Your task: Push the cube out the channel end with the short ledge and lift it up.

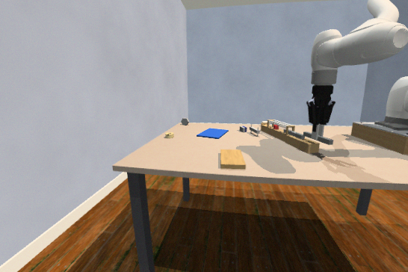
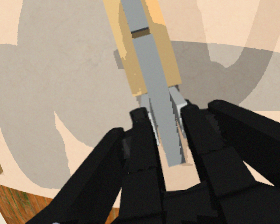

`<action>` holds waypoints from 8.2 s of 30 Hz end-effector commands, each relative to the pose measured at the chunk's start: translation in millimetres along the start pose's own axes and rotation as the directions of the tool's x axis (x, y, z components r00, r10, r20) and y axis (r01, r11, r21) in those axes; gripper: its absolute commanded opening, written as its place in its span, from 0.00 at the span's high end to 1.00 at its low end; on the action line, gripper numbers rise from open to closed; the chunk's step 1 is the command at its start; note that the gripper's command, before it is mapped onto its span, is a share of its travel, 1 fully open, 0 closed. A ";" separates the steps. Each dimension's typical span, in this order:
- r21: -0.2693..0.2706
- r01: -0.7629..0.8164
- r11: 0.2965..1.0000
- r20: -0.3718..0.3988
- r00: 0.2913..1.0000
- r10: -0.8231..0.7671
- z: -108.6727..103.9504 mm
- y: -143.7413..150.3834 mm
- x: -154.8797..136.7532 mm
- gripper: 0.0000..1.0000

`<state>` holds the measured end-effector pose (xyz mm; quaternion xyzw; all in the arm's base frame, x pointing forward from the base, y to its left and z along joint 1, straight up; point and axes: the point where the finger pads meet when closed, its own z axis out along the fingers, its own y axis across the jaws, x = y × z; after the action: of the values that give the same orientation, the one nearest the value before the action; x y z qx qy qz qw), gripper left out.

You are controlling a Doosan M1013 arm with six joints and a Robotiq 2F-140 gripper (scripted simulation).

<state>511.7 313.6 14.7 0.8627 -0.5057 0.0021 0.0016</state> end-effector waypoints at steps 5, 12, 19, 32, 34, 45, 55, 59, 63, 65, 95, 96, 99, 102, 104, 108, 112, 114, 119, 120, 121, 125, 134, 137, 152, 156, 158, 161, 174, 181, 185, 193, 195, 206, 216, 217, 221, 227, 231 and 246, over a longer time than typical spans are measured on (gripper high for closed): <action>0.000 0.000 1.000 0.000 1.000 0.000 10.1 -0.1 -0.1 1.00; 0.000 0.000 1.000 0.000 1.000 0.000 18.8 -0.1 -0.1 1.00; 0.000 0.000 1.000 0.000 1.000 0.000 18.8 -0.1 -0.1 1.00; 0.000 0.000 1.000 0.000 1.000 0.000 18.8 -0.1 -0.1 1.00; 0.000 0.000 1.000 0.000 1.000 0.000 18.8 -0.1 -0.1 1.00; 0.000 0.000 1.000 0.000 1.000 0.000 18.8 -0.1 -0.1 1.00; 0.000 0.000 1.000 0.000 1.000 0.000 18.8 -0.1 0.3 1.00; 0.000 0.000 1.000 0.000 1.000 0.000 18.8 -0.1 1.6 1.00; 0.000 0.000 1.000 0.000 1.000 0.000 18.8 -0.1 4.2 1.00; 0.000 0.000 1.000 0.000 1.000 0.000 18.8 -0.1 6.1 1.00; 0.000 0.000 1.000 0.000 1.000 0.000 18.8 -0.3 64.4 1.00; 0.000 0.000 1.000 0.000 1.000 0.000 18.8 -0.3 67.5 1.00; 0.000 0.000 1.000 0.000 1.000 0.000 18.8 -0.3 76.8 1.00; 0.000 0.000 1.000 0.000 1.000 0.000 18.8 -0.4 82.9 1.00; 0.000 0.000 1.000 0.000 1.000 0.000 18.8 -0.4 86.0 1.00; 0.000 0.000 1.000 0.000 1.000 0.000 18.8 -0.4 98.1 1.00; 0.000 0.000 1.000 0.000 1.000 0.000 18.8 -0.5 109.4 1.00; 0.000 0.000 1.000 0.000 1.000 0.000 18.8 -0.5 114.7 1.00; 0.000 0.000 1.000 0.000 1.000 0.000 18.8 -0.5 124.4 1.00; 0.000 0.000 1.000 0.000 1.000 0.000 18.8 -0.5 124.4 1.00; 0.000 0.000 1.000 0.000 1.000 0.000 18.8 -0.5 126.6 1.00; 0.000 0.000 1.000 0.000 1.000 0.000 18.8 -0.6 134.4 1.00; 0.000 0.000 1.000 0.000 1.000 0.000 18.8 -0.6 145.8 1.00; 0.000 0.000 1.000 0.000 1.000 0.000 18.8 -0.6 146.5 1.00; 0.000 0.000 1.000 0.000 1.000 0.000 18.8 -0.6 149.5 1.00; 0.000 0.000 1.000 0.000 1.000 0.000 18.8 -0.6 149.5 1.00; 0.000 0.000 1.000 0.000 1.000 0.000 18.8 -0.6 149.5 1.00; 0.000 0.000 1.000 0.000 1.000 0.000 18.8 -0.6 149.5 1.00; 0.000 0.000 1.000 0.000 1.000 0.000 18.8 -0.6 149.5 1.00; 0.000 0.000 1.000 0.000 1.000 0.000 18.8 -0.6 149.5 1.00; 0.000 0.000 1.000 0.000 1.000 0.000 18.8 -0.6 149.5 0.77; 0.000 0.000 1.000 0.000 1.000 0.000 18.8 -0.6 149.5 0.77; 0.000 0.000 1.000 0.000 1.000 0.000 18.8 -0.6 149.5 0.77; 0.000 0.000 1.000 0.000 1.000 0.000 18.8 -0.6 149.5 0.77; 0.000 0.000 1.000 0.000 1.000 0.000 18.8 -0.6 149.5 0.77; 0.000 0.000 1.000 0.000 1.000 0.000 18.8 -0.6 149.5 0.77; 0.000 0.000 1.000 0.000 1.000 0.000 10.8 -0.6 149.5 0.77; 0.000 0.000 1.000 0.000 1.000 0.000 -38.7 -0.6 149.5 0.77; 0.000 0.000 1.000 0.000 1.000 0.000 -47.9 -0.6 149.5 0.77; 0.000 0.000 1.000 0.000 1.000 0.000 -47.9 -0.6 149.5 0.77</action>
<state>585.2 183.7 63.3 0.8627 -0.5057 0.0021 0.0016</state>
